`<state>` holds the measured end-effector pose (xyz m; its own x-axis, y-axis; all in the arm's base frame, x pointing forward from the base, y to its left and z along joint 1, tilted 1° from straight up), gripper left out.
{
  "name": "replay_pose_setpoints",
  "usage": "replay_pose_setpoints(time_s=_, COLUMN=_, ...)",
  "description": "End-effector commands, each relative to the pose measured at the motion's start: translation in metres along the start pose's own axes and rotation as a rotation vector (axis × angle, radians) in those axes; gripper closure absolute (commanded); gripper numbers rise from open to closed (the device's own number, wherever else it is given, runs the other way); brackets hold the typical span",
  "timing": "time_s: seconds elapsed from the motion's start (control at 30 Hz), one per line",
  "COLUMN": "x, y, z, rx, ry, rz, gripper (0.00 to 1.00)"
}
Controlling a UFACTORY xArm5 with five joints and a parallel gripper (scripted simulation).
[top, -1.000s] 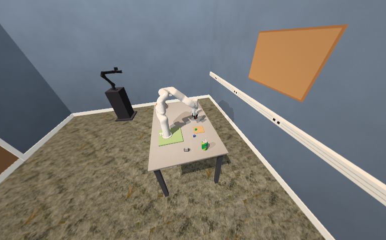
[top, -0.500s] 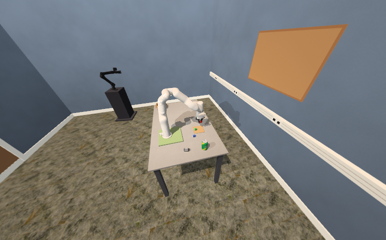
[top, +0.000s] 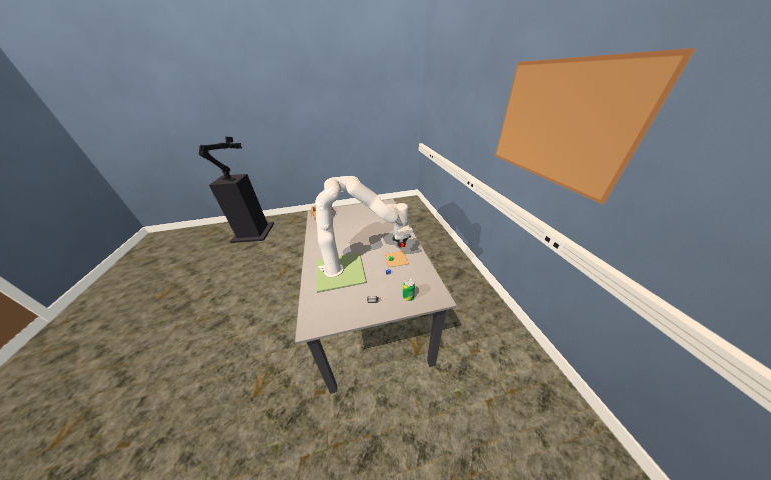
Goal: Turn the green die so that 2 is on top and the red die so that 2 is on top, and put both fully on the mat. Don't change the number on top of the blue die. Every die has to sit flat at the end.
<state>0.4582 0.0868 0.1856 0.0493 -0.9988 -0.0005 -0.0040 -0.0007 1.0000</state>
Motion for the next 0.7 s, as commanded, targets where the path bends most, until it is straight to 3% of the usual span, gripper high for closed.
replay_pose_setpoints(time_s=0.0, x=0.0, y=-0.003, z=-0.001, rx=0.004, ry=-0.001, rz=-0.001, gripper=0.79)
replay_pose_setpoints(time_s=0.23, x=0.0, y=-0.018, z=-0.001, rx=0.004, ry=-0.001, rz=-0.001, gripper=0.79)
replay_pose_setpoints(time_s=0.67, x=0.0, y=-0.077, z=-0.001, rx=0.004, ry=-0.001, rz=-0.001, gripper=0.79)
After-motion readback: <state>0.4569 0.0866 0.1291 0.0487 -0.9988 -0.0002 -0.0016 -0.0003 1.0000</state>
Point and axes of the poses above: the point where the finger pads meet when closed, its own y axis back along the fingers, its own z axis across the jaws, x = y × z, the point moved 7 cm from there along y, back along the fingers, and after that the axes turned 8 degrees about -y, right-handed, at the moved point
